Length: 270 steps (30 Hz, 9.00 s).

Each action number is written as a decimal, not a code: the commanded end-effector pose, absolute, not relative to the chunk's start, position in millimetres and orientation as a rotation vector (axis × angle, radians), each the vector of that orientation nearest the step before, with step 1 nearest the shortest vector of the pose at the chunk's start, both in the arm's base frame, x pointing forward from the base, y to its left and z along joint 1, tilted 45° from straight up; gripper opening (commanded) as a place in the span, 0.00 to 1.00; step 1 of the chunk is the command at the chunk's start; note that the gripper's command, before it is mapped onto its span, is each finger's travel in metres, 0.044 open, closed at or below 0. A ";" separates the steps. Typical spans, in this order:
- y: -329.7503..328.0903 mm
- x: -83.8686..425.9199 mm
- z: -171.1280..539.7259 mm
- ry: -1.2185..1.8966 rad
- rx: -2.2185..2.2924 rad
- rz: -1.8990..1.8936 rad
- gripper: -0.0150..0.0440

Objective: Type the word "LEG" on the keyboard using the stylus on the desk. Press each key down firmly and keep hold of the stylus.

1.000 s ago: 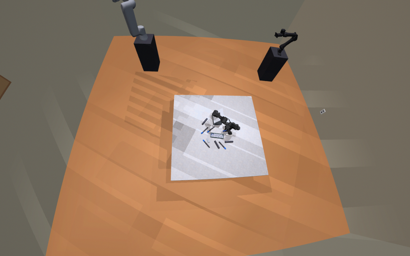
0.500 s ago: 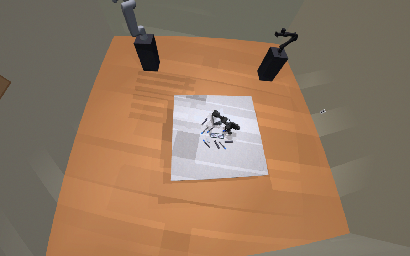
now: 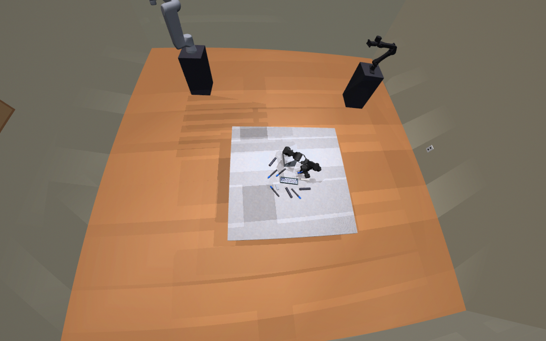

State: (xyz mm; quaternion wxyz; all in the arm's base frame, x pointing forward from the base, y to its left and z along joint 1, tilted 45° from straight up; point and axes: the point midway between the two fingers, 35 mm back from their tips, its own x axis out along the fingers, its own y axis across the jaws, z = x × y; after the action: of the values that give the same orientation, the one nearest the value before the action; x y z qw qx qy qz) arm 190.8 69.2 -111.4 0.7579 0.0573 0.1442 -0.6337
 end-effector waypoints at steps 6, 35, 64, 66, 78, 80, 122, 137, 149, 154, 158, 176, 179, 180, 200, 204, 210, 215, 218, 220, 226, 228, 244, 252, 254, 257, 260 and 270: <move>65.4 201.5 -99.0 0.514 0.090 -1.533 0.25; 46.3 246.2 -38.1 1.597 0.173 -1.533 0.25; 4.5 278.6 -3.4 2.065 0.444 -1.033 0.25; 0.9 278.7 -7.1 2.065 0.444 -1.034 0.25; 0.9 278.7 -7.1 2.065 0.444 -1.034 0.25; 0.9 278.7 -7.1 2.065 0.444 -1.034 0.25; -6.2 281.3 -13.6 2.064 0.444 -1.034 0.39; -11.0 281.9 -18.4 2.063 0.444 -1.034 0.39; -14.5 282.4 -21.9 2.063 0.444 -1.034 0.39; -13.3 282.2 -20.7 2.063 0.444 -1.034 0.39; -12.4 282.2 -19.8 2.063 0.444 -1.034 0.39; 9.1 284.8 14.1 1.969 0.604 -1.036 0.33; 7.4 288.0 20.4 1.914 0.695 -1.037 0.30; 6.8 289.1 22.6 1.896 0.725 -1.036 0.28; 0.5 298.8 44.9 1.719 0.996 -1.019 0.25; -3.6 299.4 41.0 1.719 0.996 -1.019 0.25; -12.7 300.5 32.5 1.719 0.995 -1.020 0.25; -24.4 301.6 20.7 1.719 0.995 -1.020 0.25; -24.4 301.6 20.7 1.719 0.995 -1.020 0.25; -24.4 301.6 20.7 1.719 0.995 -1.020 0.25; -24.0 303.2 19.5 1.718 0.995 -1.020 0.39; -24.0 303.2 19.5 1.718 0.995 -1.020 0.39; -25.3 303.7 19.1 1.718 0.995 -1.020 0.39; -28.1 304.1 16.3 1.718 0.995 -1.021 0.39; -29.1 304.2 15.3 1.718 0.995 -1.021 0.39; -30.5 304.4 13.9 1.718 0.995 -1.021 0.39; -31.9 304.6 12.5 1.718 0.994 -1.021 0.39; -34.7 304.9 9.6 1.718 0.994 -1.021 0.39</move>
State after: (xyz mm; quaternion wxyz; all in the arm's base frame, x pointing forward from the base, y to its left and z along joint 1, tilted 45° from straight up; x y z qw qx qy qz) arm 304.2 -33.5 10.6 0.4364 0.4021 0.6914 -0.4120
